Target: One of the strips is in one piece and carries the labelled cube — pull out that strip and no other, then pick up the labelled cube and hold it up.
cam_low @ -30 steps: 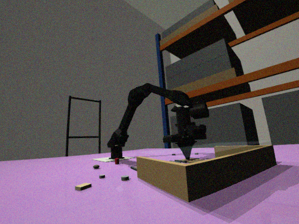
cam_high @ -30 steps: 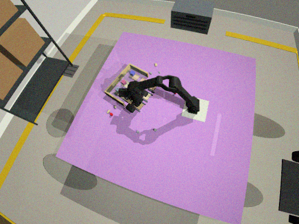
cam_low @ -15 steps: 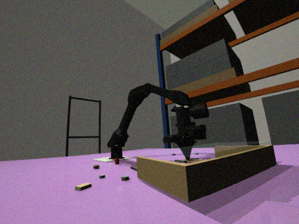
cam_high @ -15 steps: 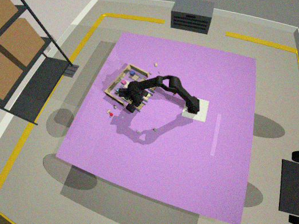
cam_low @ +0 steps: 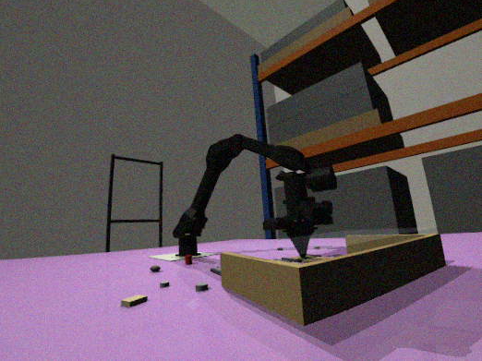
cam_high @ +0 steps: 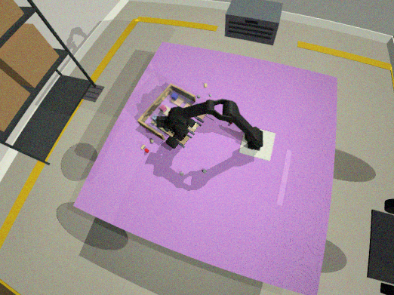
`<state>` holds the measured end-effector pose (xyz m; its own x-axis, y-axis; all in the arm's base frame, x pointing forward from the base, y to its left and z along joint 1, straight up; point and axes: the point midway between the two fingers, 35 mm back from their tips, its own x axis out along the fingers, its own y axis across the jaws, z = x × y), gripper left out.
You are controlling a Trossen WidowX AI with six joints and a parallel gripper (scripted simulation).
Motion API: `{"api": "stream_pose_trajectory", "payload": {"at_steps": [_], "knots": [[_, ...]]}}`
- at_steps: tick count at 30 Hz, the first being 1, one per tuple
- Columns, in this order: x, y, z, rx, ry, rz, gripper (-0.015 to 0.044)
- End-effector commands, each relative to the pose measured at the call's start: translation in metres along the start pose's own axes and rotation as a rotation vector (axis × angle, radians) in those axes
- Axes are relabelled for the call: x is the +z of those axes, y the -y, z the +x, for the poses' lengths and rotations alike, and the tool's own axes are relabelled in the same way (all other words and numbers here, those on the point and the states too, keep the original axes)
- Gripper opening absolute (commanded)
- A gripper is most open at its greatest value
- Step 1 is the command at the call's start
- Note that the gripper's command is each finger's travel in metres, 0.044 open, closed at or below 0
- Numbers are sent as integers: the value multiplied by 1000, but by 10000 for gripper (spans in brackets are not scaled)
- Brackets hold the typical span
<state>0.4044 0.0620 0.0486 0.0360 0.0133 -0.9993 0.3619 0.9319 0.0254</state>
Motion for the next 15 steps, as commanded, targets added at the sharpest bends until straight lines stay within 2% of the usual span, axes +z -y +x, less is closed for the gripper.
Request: {"api": "stream_pose_trajectory", "payload": {"at_steps": [1, 15], "knots": [[1, 0, 4, -6, -1, 5, 0], [1, 0, 5, -6, -1, 5, 0]]}}
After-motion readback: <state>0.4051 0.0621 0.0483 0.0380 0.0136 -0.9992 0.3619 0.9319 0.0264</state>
